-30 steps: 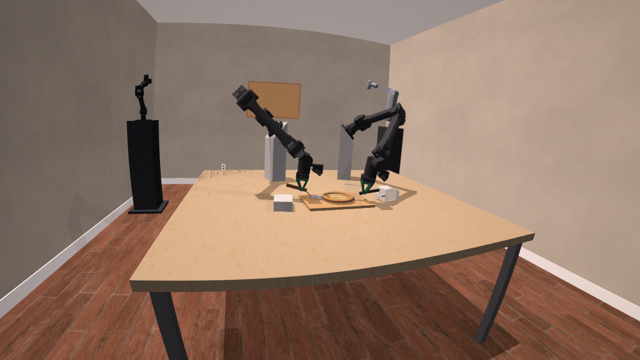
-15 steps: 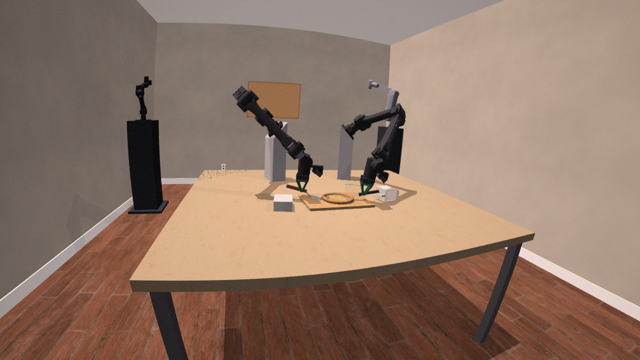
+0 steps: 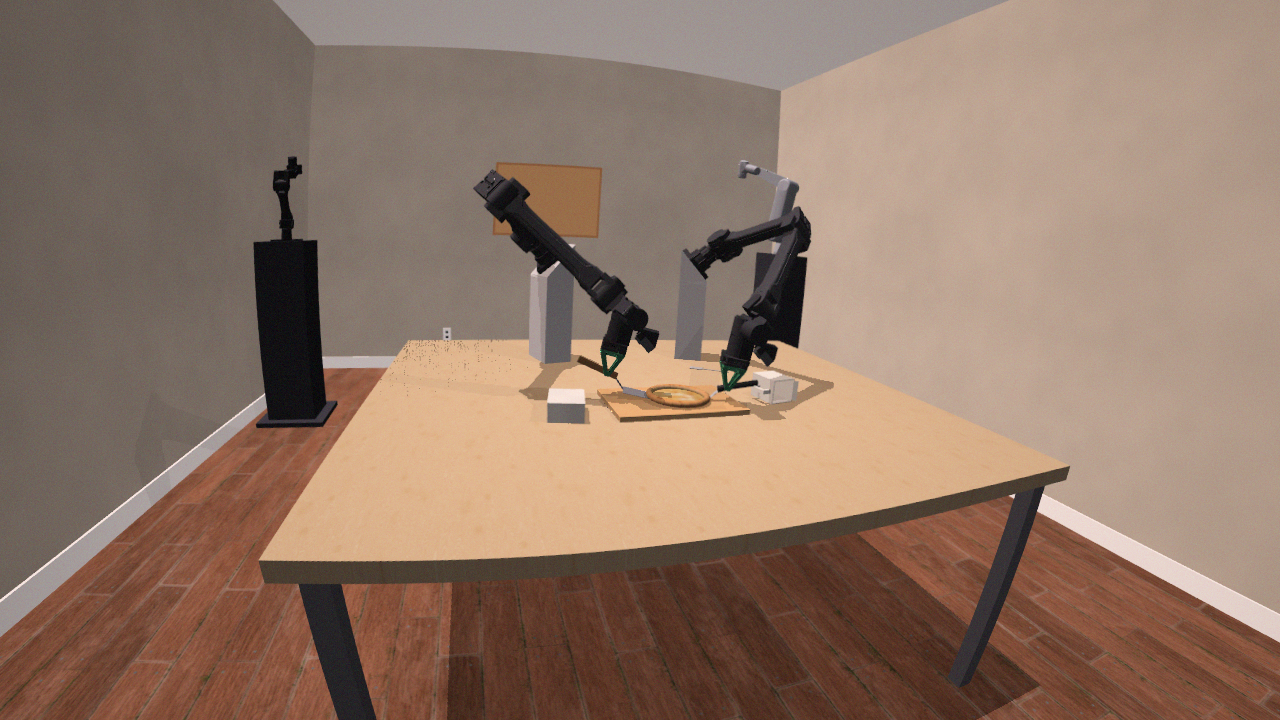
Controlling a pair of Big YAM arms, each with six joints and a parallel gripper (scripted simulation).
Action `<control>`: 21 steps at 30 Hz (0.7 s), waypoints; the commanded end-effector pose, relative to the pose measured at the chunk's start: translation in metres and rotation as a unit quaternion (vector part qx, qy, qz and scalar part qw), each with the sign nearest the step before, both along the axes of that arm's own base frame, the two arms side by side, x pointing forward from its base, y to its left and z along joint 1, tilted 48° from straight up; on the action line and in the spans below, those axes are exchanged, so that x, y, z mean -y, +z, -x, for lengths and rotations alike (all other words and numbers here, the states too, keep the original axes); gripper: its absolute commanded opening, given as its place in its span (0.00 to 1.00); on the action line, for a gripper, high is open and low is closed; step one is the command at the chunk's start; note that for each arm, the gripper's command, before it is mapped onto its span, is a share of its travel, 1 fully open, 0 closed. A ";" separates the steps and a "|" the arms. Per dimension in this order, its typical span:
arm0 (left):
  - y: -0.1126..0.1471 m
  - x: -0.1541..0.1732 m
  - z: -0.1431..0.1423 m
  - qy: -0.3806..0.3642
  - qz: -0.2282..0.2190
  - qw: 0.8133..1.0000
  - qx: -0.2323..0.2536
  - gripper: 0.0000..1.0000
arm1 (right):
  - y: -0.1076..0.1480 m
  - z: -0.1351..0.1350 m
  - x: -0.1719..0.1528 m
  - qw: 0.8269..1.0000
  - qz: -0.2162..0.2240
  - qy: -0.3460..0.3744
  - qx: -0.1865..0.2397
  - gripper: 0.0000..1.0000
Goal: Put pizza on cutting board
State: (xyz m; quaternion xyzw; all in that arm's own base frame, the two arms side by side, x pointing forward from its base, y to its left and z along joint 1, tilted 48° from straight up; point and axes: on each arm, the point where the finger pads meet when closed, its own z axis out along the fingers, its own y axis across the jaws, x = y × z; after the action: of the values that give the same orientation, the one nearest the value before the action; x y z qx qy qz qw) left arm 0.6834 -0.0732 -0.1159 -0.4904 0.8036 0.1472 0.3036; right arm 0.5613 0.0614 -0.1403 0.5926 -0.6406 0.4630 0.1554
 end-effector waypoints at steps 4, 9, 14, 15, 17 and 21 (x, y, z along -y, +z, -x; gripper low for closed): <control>0.008 0.018 -0.006 -0.009 0.005 1.000 0.008 0.06 | 0.005 0.001 -0.031 0.999 0.019 -0.022 0.030 0.06; 0.005 0.017 -0.005 -0.009 0.004 1.000 0.006 0.06 | 0.008 0.002 -0.012 0.999 0.034 -0.027 0.018 0.06; 0.006 0.017 -0.005 -0.009 0.004 1.000 0.006 0.06 | 0.023 -0.009 -0.015 0.999 0.035 -0.028 0.027 0.06; 0.006 0.017 -0.005 -0.009 0.004 1.000 0.006 0.06 | 0.022 -0.010 -0.014 0.998 0.032 -0.032 0.034 0.06; 0.006 0.017 -0.005 -0.009 0.004 1.000 0.006 0.06 | 0.025 -0.006 -0.006 0.999 0.033 -0.031 0.029 0.06; 0.007 0.017 -0.006 -0.008 0.004 1.000 0.007 0.06 | 0.030 -0.006 -0.001 0.999 0.034 -0.025 0.019 0.06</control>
State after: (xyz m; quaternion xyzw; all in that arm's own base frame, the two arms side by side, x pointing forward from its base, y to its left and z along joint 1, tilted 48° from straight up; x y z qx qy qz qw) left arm 0.6834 -0.0731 -0.1159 -0.4904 0.8035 0.1472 0.3036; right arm 0.5569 0.0701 -0.1313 0.5665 -0.6367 0.4900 0.1832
